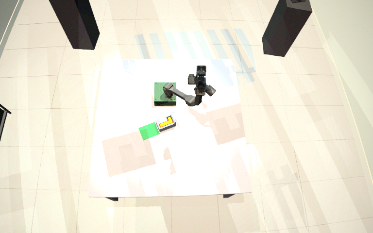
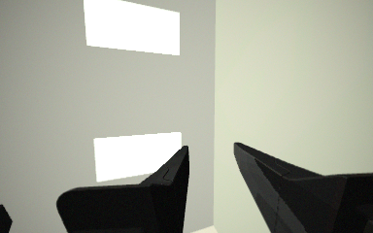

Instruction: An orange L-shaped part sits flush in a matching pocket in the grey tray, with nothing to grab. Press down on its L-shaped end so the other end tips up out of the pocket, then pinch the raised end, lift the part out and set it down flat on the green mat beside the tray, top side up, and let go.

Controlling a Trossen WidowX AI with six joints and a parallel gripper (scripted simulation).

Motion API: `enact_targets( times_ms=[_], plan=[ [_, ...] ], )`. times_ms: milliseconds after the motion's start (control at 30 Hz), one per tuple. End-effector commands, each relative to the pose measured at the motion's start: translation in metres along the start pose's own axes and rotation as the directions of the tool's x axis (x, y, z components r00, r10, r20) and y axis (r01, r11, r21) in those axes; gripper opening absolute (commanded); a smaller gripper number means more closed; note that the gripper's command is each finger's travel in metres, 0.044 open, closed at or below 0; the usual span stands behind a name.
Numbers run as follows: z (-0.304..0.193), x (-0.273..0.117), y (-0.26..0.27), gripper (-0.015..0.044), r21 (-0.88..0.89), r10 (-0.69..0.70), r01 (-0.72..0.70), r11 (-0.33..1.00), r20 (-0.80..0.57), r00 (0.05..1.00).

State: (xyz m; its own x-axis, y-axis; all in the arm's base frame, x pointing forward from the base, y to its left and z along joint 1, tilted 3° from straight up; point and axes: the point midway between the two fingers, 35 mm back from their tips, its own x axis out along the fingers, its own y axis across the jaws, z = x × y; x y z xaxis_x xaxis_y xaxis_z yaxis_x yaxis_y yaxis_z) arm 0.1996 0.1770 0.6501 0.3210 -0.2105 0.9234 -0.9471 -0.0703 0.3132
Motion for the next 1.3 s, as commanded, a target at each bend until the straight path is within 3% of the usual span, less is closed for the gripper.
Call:
enact_targets(
  times_ms=[0, 167, 367, 533, 700, 933, 1100, 1267],
  plan=[
    [0.034, 0.0, 0.066, 0.018, 0.313, 0.073, -0.101, 0.944, 0.098, 0.993],
    [0.091, -0.003, 0.124, 0.018, 0.634, 0.096, -0.234, 0.737, 0.244, 0.965],
    [0.183, -0.011, 0.158, 0.018, 0.851, 0.03, -0.431, 0.3, 0.443, 0.896],
    [0.265, -0.025, 0.145, 0.018, 0.795, -0.13, -0.6, -0.086, 0.588, 0.798],
    [0.335, -0.047, 0.098, 0.018, 0.547, -0.345, -0.754, -0.365, 0.672, 0.655],
    [0.388, -0.094, 0.0, 0.018, 0.068, -0.651, -0.884, -0.463, 0.651, 0.391],
    [0.393, -0.136, -0.067, 0.018, -0.226, -0.796, -0.897, -0.381, 0.573, 0.194],
    [0.377, -0.193, -0.133, 0.018, -0.485, -0.894, -0.855, -0.186, 0.445, -0.057]
  ],
)
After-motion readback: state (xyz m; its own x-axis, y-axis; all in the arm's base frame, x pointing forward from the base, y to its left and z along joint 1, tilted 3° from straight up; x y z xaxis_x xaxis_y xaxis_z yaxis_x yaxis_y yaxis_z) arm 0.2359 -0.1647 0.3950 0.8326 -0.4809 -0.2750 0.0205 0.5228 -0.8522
